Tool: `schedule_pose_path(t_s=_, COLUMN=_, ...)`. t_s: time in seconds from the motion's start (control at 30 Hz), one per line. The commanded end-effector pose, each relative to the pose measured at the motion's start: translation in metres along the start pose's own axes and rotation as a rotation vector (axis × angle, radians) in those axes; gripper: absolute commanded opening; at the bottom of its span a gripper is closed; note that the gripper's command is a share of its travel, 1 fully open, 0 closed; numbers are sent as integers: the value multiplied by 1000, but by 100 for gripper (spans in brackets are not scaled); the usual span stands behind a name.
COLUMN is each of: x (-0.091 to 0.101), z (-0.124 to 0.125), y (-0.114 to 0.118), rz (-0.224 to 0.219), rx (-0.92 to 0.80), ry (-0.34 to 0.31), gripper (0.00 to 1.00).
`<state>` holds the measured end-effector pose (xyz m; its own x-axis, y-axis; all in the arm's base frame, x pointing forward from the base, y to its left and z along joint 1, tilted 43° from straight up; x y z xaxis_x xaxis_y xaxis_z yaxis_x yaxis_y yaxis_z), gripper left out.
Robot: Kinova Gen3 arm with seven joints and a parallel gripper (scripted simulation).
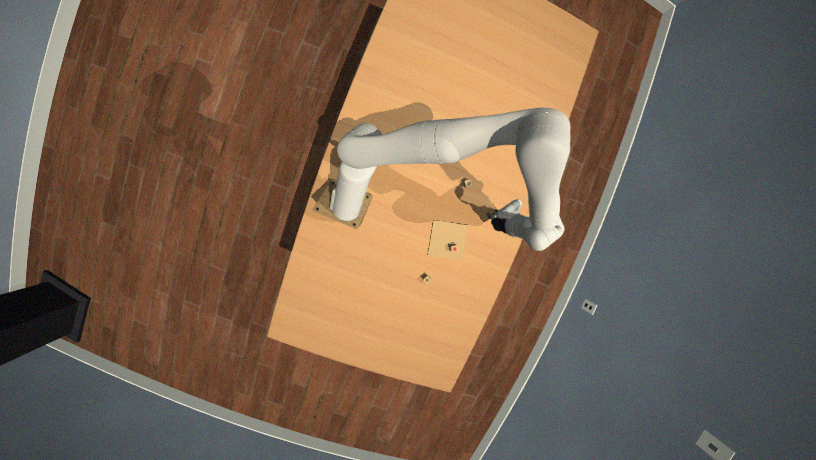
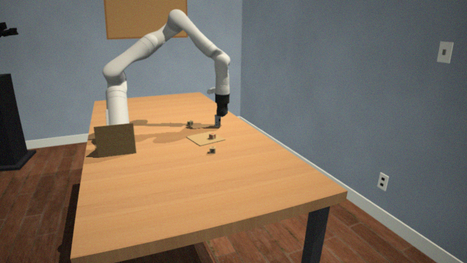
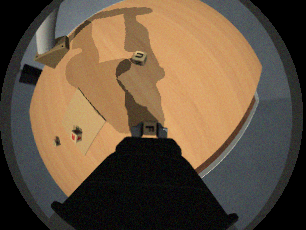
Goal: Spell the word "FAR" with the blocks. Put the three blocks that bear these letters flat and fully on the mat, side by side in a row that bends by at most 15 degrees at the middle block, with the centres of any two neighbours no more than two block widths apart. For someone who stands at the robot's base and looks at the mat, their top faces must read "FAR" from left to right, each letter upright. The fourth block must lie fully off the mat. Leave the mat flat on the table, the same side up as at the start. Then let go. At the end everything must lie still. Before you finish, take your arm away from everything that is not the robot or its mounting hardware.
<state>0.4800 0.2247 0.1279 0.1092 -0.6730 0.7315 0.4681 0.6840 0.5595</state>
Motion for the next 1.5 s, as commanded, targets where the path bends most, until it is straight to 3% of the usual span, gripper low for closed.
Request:
schedule_pose_path(t_s=0.0, x=-3, z=1, y=1, rz=-3, rx=3, ry=-1, gripper=49)
schedule_pose_path(t_s=0.37, x=-2, z=1, y=1, rz=-3, rx=3, ry=-1, gripper=49)
schedule_pose_path(t_s=0.57, x=9, z=0, y=2, rz=-4, rx=5, ry=-3, gripper=49)
schedule_pose_path(t_s=1.0, x=92, z=-1, y=3, rz=-6, rx=7, ry=-5, gripper=49)
schedule_pose_path(t_s=1.47, x=98, z=0, y=2, rz=-4, rx=5, ry=-3, gripper=49)
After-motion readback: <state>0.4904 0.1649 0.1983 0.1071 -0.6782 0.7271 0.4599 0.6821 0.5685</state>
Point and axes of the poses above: the point where the finger pads meet when closed, its own x axis back along the fingers, its own y axis across the jaws, z = x × y, the point moved 7 cm from there along x, back along the fingers, and after that the axes turned 1 degree about x, right-handed, at the moved point
